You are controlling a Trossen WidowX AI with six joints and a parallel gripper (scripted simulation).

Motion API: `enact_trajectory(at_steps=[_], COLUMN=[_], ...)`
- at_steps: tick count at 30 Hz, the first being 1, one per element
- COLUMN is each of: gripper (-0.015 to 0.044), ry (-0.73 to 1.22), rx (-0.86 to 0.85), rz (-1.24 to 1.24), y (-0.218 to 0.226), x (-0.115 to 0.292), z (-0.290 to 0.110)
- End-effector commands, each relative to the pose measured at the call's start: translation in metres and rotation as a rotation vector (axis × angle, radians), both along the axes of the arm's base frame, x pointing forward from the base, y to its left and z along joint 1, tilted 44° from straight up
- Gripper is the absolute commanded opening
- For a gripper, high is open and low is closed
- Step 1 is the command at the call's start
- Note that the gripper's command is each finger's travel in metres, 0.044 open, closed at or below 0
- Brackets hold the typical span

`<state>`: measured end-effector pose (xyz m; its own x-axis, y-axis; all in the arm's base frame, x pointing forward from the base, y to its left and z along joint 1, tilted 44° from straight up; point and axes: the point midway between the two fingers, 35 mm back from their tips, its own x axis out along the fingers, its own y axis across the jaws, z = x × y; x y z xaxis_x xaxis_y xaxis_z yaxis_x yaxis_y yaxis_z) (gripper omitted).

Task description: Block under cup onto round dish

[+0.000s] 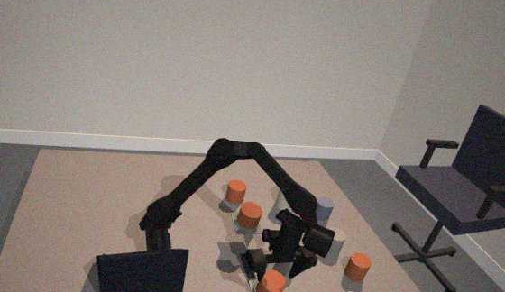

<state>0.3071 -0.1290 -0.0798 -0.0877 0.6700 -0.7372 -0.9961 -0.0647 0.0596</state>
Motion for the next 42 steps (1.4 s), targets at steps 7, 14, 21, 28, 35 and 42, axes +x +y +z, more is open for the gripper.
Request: enact_trajectory(at_steps=[7,14,21,28,35,42], gripper=[0.044,0.044,0.044,0.0414,0.0328,0.0203], ry=[0.006,0.006,0.006,0.006,0.006,0.006], rx=[0.007,0.008,0.009,0.009,0.009,0.009], rz=[-0.004,-0.004,-0.004,-0.003,-0.003,-0.003], y=[0.012,0.02,0.028,0.033,0.033,0.032], x=[-0.003,-0.004,-0.006,-0.007,-0.007,-0.007], z=[-0.012,-0.02,-0.028,-0.033,-0.033,-0.032])
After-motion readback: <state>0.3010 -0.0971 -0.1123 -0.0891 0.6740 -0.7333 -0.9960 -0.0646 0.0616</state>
